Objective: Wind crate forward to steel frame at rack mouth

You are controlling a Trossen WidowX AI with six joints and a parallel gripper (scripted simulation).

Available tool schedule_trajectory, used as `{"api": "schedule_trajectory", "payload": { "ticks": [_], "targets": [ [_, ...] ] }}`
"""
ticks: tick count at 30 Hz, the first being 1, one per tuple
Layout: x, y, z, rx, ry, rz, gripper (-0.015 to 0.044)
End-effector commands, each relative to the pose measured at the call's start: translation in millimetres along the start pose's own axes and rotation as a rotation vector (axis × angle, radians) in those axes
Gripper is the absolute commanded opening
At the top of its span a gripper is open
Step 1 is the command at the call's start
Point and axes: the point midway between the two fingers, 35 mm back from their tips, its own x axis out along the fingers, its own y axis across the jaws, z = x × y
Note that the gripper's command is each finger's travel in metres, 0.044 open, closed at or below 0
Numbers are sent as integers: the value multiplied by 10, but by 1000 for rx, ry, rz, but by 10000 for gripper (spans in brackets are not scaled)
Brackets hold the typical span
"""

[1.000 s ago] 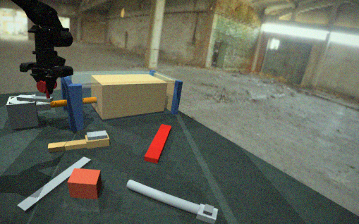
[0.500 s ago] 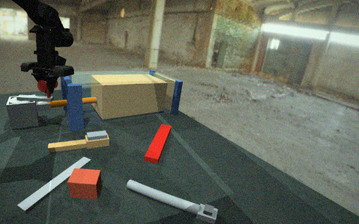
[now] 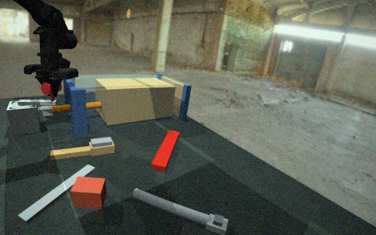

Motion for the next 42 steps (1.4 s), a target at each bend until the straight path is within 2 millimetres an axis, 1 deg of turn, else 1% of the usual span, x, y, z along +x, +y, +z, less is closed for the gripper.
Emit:
{"api": "schedule_trajectory", "payload": {
  "ticks": [1, 22, 42],
  "targets": [
    [15, 87, 96, -6, -11, 14, 0],
    [6, 287, 281, -5, -12, 15, 0],
    [-3, 514, 400, -5, -13, 18, 0]
  ]
}}
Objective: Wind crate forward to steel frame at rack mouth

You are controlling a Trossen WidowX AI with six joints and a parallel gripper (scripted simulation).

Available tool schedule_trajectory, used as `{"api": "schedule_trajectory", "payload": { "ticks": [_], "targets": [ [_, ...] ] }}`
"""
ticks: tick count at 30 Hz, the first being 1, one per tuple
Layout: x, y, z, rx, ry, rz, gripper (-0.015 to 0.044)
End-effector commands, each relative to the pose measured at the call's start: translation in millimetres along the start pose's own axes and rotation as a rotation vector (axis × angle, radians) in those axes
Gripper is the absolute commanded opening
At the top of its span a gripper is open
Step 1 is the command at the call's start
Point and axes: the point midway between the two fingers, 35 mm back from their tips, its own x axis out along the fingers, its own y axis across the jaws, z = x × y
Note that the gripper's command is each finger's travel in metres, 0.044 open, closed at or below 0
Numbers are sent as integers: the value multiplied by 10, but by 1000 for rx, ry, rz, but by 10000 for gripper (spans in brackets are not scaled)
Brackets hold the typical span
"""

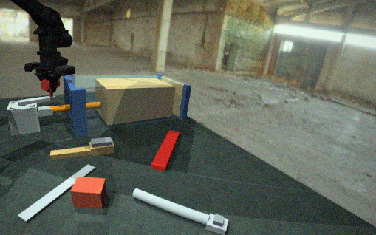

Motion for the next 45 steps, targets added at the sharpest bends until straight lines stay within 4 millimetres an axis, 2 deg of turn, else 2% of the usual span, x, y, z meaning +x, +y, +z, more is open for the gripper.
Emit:
{"api": "schedule_trajectory", "payload": {
  "ticks": [1, 45],
  "targets": [
    [17, 132, 43, -9, 0, 20, 0],
    [2, 691, 77, -9, -1, 26, 0]
  ]
}}
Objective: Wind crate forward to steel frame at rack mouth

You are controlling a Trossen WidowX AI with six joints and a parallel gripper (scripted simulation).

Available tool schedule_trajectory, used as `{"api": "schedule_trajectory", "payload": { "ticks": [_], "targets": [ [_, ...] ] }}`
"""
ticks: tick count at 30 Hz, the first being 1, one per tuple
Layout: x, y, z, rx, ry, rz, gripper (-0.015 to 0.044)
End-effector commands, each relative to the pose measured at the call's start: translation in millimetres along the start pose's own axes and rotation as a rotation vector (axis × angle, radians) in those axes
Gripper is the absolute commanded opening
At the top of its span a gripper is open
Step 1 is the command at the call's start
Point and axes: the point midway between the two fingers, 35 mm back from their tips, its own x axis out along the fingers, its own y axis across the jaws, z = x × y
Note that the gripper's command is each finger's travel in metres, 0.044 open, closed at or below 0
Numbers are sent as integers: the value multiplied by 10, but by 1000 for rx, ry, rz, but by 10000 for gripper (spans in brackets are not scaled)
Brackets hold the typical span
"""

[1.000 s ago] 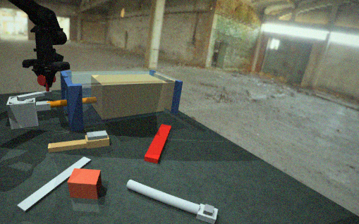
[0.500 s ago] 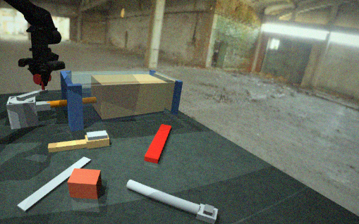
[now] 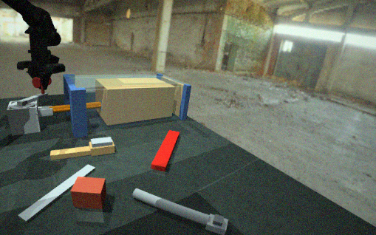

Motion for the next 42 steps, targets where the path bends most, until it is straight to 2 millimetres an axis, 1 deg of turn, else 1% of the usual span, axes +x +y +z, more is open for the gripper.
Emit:
{"api": "schedule_trajectory", "payload": {
  "ticks": [1, 24, 42],
  "targets": [
    [15, 179, -37, -18, 12, 24, 0],
    [8, 451, -148, -18, 13, 27, 0],
    [7, 468, -158, -18, 13, 27, 0]
  ]
}}
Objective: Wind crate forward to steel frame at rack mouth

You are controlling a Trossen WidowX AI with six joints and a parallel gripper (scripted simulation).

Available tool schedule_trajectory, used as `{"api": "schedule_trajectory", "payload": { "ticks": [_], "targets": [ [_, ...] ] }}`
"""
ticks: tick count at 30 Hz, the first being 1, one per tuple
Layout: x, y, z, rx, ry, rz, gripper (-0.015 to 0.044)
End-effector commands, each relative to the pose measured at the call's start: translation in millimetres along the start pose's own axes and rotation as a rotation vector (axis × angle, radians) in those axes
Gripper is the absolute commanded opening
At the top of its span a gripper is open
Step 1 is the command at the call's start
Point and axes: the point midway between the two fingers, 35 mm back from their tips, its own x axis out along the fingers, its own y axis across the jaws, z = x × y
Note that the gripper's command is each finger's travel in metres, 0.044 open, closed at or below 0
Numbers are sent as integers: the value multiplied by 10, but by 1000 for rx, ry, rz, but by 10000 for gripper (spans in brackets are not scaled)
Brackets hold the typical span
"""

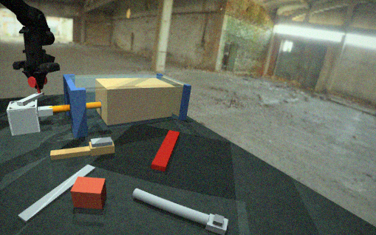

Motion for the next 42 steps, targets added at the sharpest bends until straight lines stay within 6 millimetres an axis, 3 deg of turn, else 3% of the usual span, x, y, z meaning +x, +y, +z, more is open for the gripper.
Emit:
{"api": "schedule_trajectory", "payload": {
  "ticks": [1, 28, 42],
  "targets": [
    [9, 279, -133, -52, 31, 45, 0],
    [7, 313, -156, -52, 31, 45, 0],
    [-2, 451, -276, -52, 32, 46, 0]
  ]
}}
